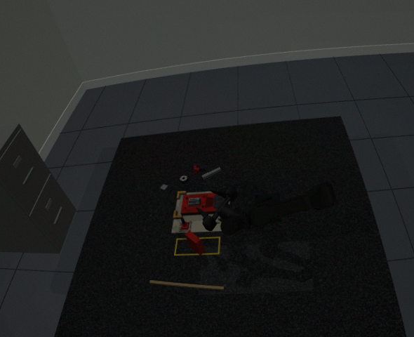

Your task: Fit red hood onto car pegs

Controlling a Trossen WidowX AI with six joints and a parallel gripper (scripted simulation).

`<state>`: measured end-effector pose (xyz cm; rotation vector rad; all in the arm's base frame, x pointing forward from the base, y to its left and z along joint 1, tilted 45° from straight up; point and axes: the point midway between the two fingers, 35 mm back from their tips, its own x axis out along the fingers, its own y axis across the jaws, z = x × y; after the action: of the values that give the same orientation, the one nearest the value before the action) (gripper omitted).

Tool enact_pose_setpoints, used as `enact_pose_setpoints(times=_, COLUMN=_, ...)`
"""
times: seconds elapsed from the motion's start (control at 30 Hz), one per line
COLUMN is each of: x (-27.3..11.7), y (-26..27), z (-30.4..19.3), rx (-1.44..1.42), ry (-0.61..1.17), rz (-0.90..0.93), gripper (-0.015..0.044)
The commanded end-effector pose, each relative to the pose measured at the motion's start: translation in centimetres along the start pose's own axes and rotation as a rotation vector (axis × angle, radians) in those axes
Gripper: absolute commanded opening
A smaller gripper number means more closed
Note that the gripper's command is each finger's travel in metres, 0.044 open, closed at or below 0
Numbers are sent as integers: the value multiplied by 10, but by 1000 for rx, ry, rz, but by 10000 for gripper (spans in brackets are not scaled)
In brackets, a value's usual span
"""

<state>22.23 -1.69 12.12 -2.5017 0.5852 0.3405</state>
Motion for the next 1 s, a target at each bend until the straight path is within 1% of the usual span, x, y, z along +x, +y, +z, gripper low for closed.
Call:
enact_pose_setpoints(times=0.0, x=0, y=-1, z=0, rx=-3, ry=-6, rz=0, gripper=414)
enact_pose_setpoints(times=0.07, x=0, y=-6, z=0, rx=-28, ry=-53, rz=0, gripper=361)
enact_pose_setpoints(times=0.3, x=2, y=-34, z=4, rx=-130, ry=-311, rz=1, gripper=178)
enact_pose_setpoints(times=0.53, x=5, y=-60, z=8, rx=-135, ry=-573, rz=19, gripper=0)
enact_pose_setpoints(times=0.97, x=3, y=-105, z=13, rx=-84, ry=-1067, rz=21, gripper=0)
